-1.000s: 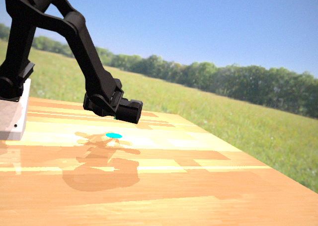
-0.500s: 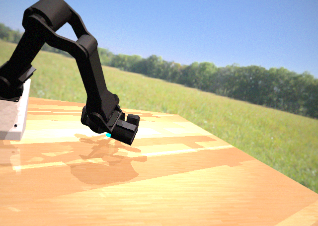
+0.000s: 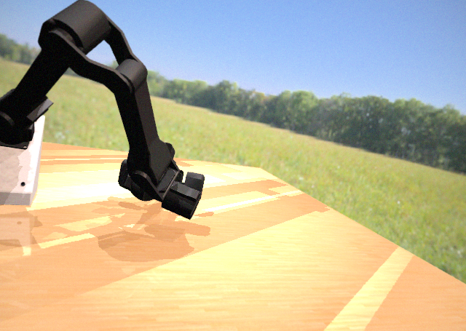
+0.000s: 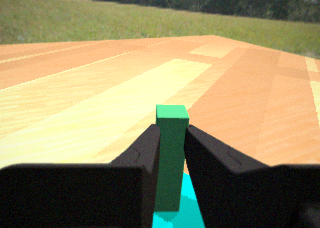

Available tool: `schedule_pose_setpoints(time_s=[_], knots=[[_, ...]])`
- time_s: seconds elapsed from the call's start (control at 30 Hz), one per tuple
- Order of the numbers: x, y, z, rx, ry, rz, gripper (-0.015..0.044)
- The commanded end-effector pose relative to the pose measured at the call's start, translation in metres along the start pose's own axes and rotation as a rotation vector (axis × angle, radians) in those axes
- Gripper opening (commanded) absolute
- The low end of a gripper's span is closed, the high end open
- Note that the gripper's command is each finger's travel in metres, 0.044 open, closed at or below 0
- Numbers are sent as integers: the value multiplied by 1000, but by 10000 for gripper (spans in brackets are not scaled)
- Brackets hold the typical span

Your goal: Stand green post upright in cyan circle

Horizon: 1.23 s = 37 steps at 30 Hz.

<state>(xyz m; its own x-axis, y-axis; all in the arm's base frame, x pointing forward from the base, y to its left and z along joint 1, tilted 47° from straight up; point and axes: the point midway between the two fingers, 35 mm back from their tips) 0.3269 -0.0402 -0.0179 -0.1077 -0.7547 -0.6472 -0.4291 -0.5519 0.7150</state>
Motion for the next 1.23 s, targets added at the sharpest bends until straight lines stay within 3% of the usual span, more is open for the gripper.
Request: schedule_pose_setpoints(time_s=[0.0, 0.37, 0.83, 1.03, 1.2], knots=[[0, 0, -1, 2, 8, -4, 127], [0, 0, -1, 2, 8, -4, 400], [-84, 9, 11, 7, 19, -14, 400], [-88, 9, 12, 1, 12, -7, 400], [-83, -14, 19, -130, -149, 250, 400]])
Point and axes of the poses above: the point midway between the two fingers, 35 mm back from their tips, its own y axis back along the fingers, its own z axis across the jaws, x = y × z, and after that the axes turned 7 degrees about -y, right-handed
